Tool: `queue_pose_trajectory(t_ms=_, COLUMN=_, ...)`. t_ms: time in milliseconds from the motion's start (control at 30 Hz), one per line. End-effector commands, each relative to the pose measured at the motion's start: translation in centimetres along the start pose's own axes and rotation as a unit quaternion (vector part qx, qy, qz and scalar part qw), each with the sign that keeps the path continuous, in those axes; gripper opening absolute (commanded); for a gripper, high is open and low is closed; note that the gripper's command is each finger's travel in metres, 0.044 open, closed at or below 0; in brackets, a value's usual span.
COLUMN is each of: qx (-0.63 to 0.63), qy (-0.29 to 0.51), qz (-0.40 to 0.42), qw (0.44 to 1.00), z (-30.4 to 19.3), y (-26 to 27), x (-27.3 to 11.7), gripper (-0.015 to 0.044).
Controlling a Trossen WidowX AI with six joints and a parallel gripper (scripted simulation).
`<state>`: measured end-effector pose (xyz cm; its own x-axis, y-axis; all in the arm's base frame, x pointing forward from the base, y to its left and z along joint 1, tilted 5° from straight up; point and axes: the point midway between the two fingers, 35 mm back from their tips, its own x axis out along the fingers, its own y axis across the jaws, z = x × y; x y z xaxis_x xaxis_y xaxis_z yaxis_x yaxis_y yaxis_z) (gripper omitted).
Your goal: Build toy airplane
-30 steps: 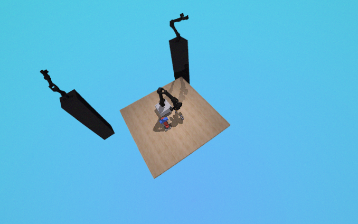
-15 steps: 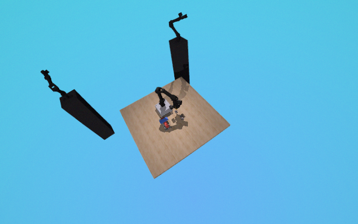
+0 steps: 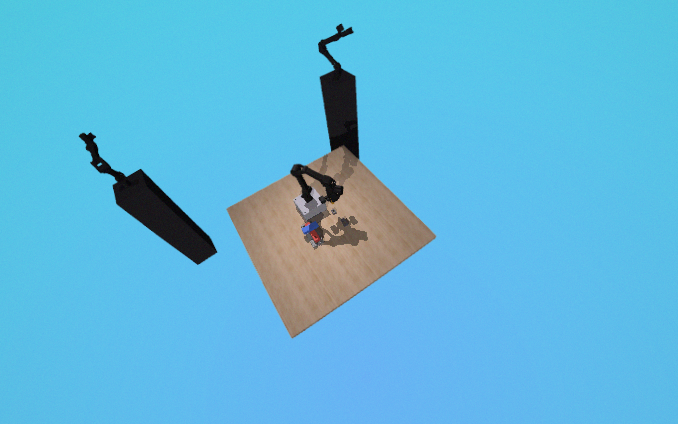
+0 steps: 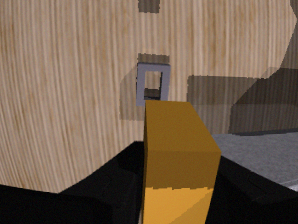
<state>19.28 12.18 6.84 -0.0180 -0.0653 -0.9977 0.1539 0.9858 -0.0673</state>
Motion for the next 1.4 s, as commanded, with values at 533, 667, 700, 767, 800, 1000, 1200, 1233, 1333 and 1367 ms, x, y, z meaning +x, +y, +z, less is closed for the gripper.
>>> queue_pose_trajectory(t_ms=533, qx=-0.002, qy=0.001, qz=0.004, qw=1.000, z=3.2, y=-1.8, x=-0.1, gripper=0.0000)
queue_pose_trajectory(t_ms=667, qx=-0.001, qy=0.001, qz=0.005, qw=1.000, z=4.0, y=-2.3, x=0.0, gripper=0.0000)
queue_pose_trajectory(t_ms=700, qx=0.000, qy=0.001, qz=0.005, qw=1.000, z=4.2, y=-2.5, x=0.0, gripper=0.0000)
queue_pose_trajectory(t_ms=767, qx=0.002, qy=0.001, qz=0.005, qw=1.000, z=4.6, y=-2.8, x=0.1, gripper=0.0000)
queue_pose_trajectory(t_ms=800, qx=0.003, qy=0.001, qz=0.005, qw=1.000, z=4.8, y=-2.9, x=0.1, gripper=0.0000)
queue_pose_trajectory(t_ms=1000, qx=0.006, qy=0.001, qz=0.006, qw=1.000, z=5.9, y=-3.8, x=0.3, gripper=0.0000)
queue_pose_trajectory(t_ms=1200, qx=0.006, qy=0.002, qz=0.007, qw=1.000, z=7.0, y=-4.8, x=0.5, gripper=0.0000)
queue_pose_trajectory(t_ms=1233, qx=0.005, qy=0.002, qz=0.008, qw=1.000, z=7.2, y=-4.9, x=0.5, gripper=0.0000)
queue_pose_trajectory(t_ms=1333, qx=0.004, qy=0.001, qz=0.008, qw=1.000, z=7.7, y=-5.5, x=0.6, gripper=0.0000)
queue_pose_trajectory(t_ms=1367, qx=0.004, qy=0.001, qz=0.008, qw=1.000, z=7.9, y=-5.7, x=0.7, gripper=0.0000)
